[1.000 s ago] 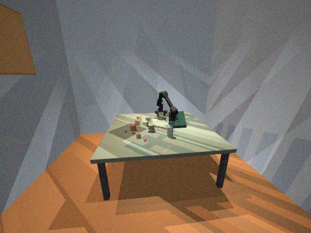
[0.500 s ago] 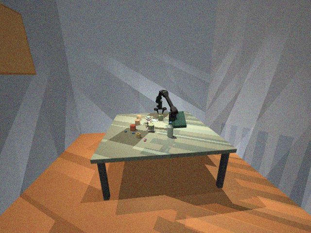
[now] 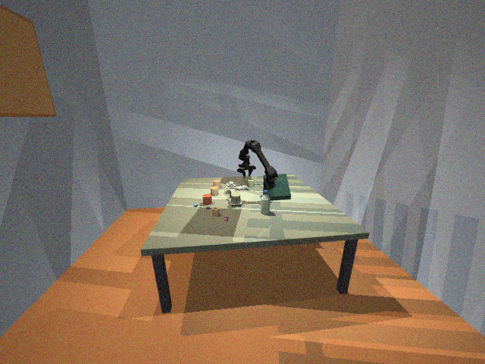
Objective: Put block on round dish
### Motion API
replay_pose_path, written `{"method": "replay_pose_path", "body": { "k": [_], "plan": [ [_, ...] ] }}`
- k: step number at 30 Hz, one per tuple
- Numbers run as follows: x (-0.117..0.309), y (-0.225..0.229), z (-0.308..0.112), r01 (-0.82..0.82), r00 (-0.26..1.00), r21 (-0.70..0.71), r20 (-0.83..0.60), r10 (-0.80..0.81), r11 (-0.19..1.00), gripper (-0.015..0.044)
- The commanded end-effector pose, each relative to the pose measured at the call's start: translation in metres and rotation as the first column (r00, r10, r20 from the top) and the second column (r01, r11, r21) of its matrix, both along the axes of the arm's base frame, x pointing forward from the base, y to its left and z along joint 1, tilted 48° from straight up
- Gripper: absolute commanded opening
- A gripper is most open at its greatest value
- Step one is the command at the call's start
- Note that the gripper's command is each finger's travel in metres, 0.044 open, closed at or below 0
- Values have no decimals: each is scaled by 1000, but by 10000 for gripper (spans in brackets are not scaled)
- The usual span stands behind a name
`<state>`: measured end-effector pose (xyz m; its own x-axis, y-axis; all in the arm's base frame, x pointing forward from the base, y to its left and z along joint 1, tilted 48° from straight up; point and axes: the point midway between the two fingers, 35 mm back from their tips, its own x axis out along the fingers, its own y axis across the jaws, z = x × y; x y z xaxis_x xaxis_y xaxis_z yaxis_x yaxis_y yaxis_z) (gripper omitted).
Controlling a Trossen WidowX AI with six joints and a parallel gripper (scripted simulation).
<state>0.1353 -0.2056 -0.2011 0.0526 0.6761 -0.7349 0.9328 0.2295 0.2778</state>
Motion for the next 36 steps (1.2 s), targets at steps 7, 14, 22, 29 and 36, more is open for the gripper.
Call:
{"method": "replay_pose_path", "body": {
  "k": [7, 14, 22, 29, 36],
  "plan": [
    [27, -2, 17, -247, 937, -56, 241, 253, 967, 260],
    [43, -1, 28, -395, 827, -124, 383, 411, 910, 260],
    [63, 2, 40, -533, 645, -227, 514, 565, 815, 260],
    [79, 7, 52, -618, 447, -334, 596, 667, 712, 260],
    [96, 12, 64, -665, 220, -452, 642, 734, 595, 260]
  ]
}}
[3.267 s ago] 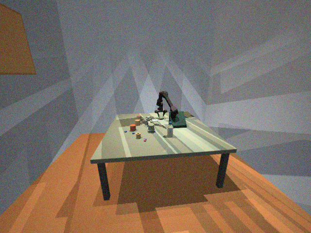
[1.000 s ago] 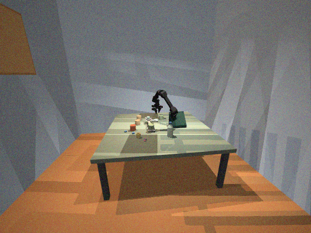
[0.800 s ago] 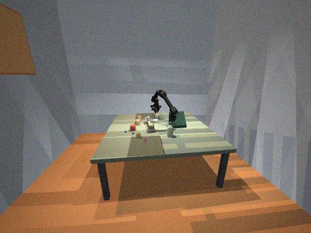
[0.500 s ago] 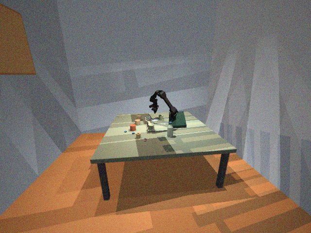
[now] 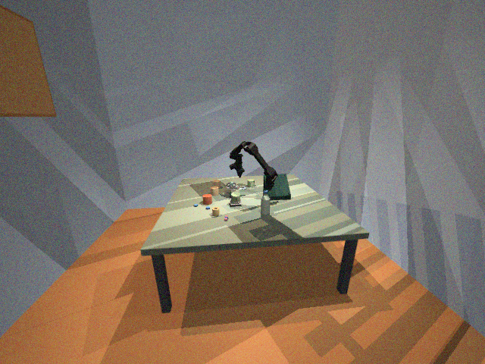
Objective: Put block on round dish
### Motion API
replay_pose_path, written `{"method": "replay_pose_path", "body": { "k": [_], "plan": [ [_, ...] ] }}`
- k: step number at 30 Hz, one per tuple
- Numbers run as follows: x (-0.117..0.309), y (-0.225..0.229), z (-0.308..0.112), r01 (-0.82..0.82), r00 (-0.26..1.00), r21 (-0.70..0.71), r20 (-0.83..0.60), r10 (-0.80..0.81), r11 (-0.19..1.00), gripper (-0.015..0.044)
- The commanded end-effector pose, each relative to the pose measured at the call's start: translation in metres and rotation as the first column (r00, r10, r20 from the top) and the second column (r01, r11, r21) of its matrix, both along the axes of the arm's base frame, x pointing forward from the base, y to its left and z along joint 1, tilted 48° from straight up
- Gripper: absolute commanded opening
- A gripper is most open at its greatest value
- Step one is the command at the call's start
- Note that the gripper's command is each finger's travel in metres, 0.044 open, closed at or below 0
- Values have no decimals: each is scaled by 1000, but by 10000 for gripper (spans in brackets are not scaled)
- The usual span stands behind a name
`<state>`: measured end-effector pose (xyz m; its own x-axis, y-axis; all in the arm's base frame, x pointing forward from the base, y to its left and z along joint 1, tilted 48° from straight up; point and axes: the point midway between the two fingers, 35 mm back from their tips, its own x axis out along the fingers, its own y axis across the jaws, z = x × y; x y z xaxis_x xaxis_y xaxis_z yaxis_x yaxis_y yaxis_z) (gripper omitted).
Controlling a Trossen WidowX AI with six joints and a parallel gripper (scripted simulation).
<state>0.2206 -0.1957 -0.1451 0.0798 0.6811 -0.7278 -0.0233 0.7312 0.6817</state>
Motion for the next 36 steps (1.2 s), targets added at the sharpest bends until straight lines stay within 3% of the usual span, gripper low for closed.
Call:
{"method": "replay_pose_path", "body": {
  "k": [1, 17, 36],
  "plan": [
    [13, 3, 10, -109, 988, -17, 112, 110, 994, 260],
    [48, 20, 38, -451, 759, -158, 451, 471, 878, 260],
    [86, 48, 74, -654, 209, -449, 666, 716, 609, 260]
  ]
}}
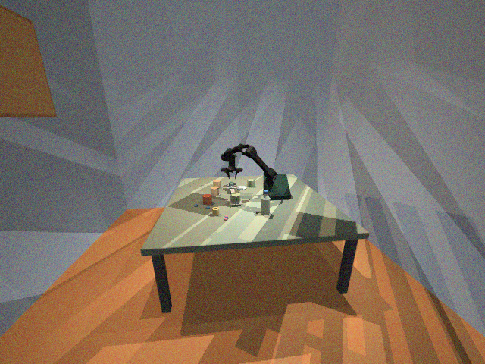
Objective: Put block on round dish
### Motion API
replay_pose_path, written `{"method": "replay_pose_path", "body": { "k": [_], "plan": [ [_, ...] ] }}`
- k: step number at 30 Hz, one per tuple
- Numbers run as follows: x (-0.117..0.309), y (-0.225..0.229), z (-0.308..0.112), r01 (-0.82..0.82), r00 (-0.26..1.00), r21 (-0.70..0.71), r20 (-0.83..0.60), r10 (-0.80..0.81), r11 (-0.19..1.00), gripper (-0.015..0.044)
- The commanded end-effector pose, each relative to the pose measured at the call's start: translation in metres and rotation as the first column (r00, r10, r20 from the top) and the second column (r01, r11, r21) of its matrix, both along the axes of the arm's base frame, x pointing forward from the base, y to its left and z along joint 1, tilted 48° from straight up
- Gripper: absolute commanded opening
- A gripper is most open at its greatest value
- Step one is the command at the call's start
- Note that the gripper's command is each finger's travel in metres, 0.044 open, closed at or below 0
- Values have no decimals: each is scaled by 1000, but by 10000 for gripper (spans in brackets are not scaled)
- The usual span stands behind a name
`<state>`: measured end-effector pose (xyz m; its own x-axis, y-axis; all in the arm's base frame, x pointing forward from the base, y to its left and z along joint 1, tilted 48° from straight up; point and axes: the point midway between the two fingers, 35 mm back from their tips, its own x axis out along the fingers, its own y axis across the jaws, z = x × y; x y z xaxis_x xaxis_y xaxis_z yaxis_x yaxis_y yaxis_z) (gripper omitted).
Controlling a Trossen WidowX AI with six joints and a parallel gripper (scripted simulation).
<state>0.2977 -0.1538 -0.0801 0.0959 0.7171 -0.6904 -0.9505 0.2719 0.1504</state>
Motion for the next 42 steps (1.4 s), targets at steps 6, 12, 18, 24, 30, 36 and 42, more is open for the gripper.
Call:
{"method": "replay_pose_path", "body": {
  "k": [6, 12, 18, 24, 30, 36, 42],
  "plan": [
    [10, 7, 10, -95, 990, -12, 106, 96, 995, 260],
    [11, 14, 3, -95, 990, -12, 106, 95, 995, 260],
    [12, 18, -1, -95, 990, -11, 106, 95, 995, 260],
    [13, 25, -7, -95, 990, -11, 106, 95, 995, 260],
    [14, 32, -14, -95, 990, -11, 106, 95, 995, 260],
    [15, 39, -20, -95, 990, -11, 106, 95, 995, 260],
    [15, 45, -25, -95, 990, -10, 107, 95, 995, 260]
  ]
}}
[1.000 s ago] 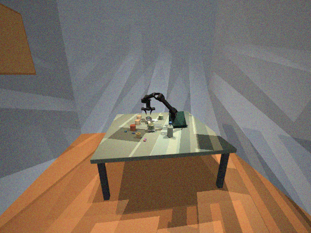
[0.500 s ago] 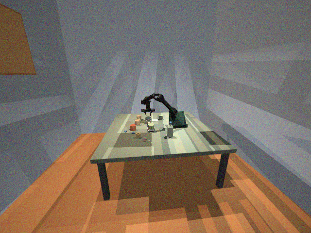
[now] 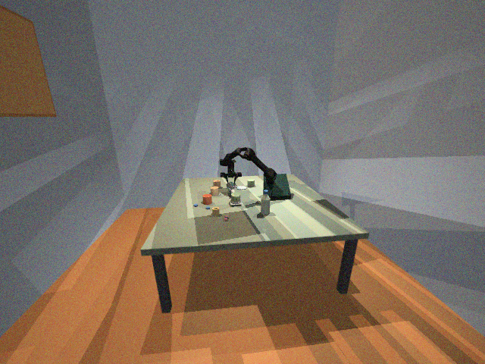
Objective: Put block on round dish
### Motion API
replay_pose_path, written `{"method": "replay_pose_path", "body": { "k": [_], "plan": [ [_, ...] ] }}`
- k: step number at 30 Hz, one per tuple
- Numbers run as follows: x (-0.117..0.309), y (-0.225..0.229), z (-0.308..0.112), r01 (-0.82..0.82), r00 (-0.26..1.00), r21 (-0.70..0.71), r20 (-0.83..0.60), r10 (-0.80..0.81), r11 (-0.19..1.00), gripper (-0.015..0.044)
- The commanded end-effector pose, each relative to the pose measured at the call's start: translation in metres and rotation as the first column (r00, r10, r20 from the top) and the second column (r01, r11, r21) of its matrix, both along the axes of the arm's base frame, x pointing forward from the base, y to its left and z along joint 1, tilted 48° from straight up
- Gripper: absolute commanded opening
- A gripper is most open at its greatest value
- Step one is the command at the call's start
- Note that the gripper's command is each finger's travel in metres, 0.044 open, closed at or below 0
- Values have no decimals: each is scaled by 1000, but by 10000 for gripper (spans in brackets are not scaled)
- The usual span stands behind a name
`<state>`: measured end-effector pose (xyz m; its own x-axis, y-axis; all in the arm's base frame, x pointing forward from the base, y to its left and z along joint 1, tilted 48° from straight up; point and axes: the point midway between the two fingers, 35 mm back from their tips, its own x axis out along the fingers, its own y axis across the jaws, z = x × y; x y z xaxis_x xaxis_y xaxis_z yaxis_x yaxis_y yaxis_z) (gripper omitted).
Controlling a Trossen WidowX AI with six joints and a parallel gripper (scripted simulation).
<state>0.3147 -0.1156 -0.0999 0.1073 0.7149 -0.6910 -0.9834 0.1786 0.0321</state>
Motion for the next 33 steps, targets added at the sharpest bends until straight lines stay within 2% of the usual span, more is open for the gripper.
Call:
{"method": "replay_pose_path", "body": {
  "k": [1, 4, 15, 19, 33],
  "plan": [
    [-2, 7, -5, 2, 1000, 12, -11, -2, 1000, 260],
    [-2, 7, -5, 2, 1000, 12, -11, -2, 1000, 181],
    [-2, 7, -5, 2, 1000, 12, -11, -2, 1000, 108],
    [-2, -1, 0, 2, 1000, 11, -12, -2, 1000, 3],
    [-11, -62, 59, 2, 1000, 9, -13, -2, 1000, 0]
  ]
}}
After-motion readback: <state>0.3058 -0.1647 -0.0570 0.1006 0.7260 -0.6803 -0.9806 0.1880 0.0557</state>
